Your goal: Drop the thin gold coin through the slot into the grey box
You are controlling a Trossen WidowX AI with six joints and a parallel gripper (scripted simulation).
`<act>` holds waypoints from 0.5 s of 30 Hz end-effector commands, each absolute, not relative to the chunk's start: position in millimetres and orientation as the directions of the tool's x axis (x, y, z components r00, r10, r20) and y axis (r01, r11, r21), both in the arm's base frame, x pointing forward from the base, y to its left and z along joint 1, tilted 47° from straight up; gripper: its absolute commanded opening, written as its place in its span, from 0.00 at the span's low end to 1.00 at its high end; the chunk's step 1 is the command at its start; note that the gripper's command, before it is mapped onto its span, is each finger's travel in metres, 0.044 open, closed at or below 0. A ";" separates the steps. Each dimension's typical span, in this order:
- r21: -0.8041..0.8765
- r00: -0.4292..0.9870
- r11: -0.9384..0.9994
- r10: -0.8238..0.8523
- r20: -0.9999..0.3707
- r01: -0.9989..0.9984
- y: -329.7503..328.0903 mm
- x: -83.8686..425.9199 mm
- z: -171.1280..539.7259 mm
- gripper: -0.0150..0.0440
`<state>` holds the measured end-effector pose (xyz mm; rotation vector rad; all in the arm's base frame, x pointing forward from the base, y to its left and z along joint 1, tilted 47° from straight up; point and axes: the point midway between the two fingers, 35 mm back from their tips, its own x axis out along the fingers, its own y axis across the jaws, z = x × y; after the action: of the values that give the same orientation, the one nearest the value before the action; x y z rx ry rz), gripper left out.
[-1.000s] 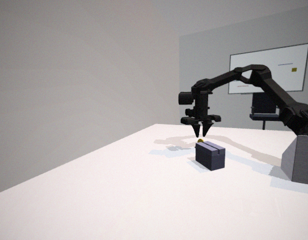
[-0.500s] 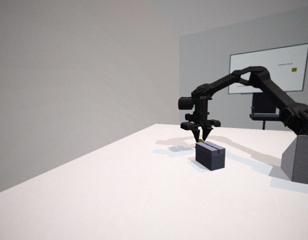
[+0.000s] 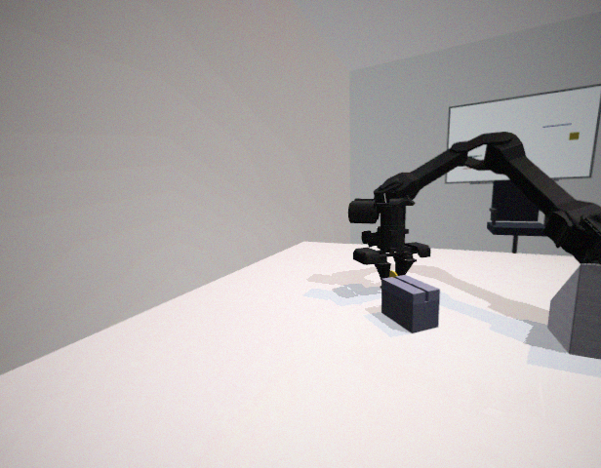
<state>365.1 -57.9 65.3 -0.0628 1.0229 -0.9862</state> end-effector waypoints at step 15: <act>-0.477 0.145 0.587 -0.716 -0.682 0.655 -63.2 363.8 60.9 0.25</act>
<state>363.8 -62.8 61.3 -0.0670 1.0258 -0.9905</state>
